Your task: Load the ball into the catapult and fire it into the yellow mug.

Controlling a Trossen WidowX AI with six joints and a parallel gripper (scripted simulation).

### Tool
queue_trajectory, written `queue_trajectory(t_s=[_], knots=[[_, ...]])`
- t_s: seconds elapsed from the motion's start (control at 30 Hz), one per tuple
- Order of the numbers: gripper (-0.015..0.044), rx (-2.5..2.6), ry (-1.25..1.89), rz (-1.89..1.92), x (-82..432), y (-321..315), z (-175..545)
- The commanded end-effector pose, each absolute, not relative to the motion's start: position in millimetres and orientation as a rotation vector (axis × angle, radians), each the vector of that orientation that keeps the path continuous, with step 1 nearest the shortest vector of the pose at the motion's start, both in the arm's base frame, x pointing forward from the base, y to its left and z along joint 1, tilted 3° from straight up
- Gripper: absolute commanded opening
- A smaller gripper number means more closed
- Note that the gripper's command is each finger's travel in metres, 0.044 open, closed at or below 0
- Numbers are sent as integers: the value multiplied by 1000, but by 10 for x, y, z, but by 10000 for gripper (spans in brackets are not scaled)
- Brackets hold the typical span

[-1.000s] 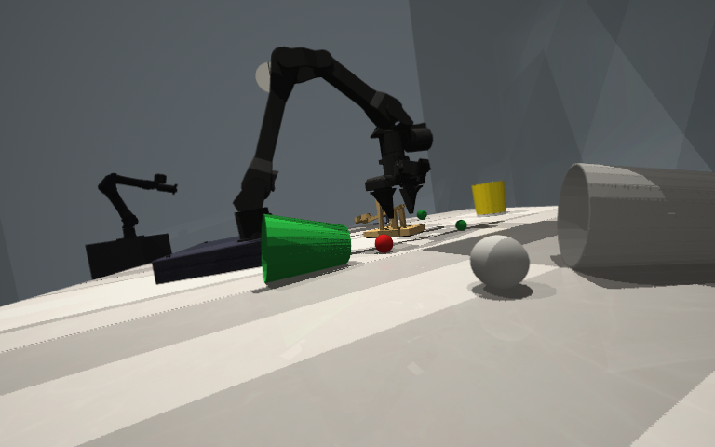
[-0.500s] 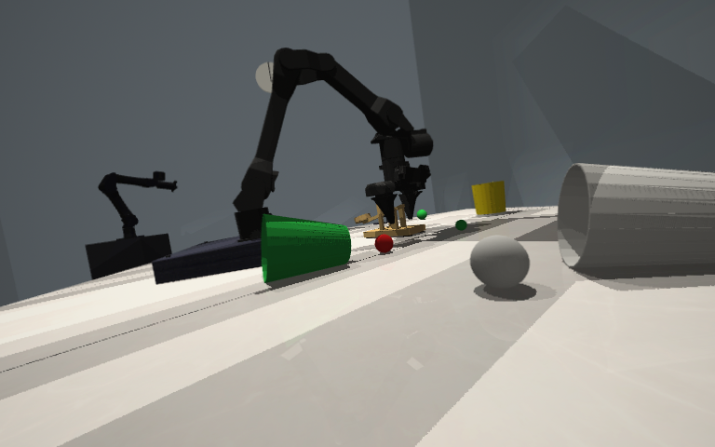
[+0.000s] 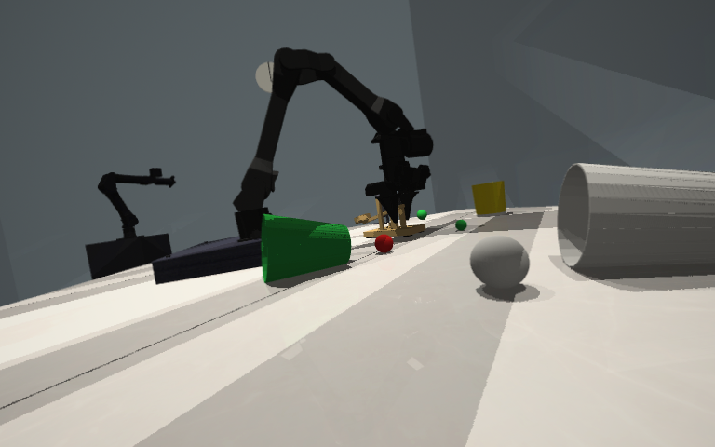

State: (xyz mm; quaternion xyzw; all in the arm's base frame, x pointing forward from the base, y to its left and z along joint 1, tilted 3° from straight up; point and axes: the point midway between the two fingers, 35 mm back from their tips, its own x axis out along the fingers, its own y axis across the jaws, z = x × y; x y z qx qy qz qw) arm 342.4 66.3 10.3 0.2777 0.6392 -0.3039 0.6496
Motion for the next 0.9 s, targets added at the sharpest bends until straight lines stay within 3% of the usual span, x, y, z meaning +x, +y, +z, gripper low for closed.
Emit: queue_trajectory(t_s=[0.0, 0.07, 0.87], knots=[[32, 633, 1452, -689, 3437, 678, 346], [0, 631, 1453, -690, 3427, 683, 569], [0, 192, 1554, -252, 3920, 1020, 566]])
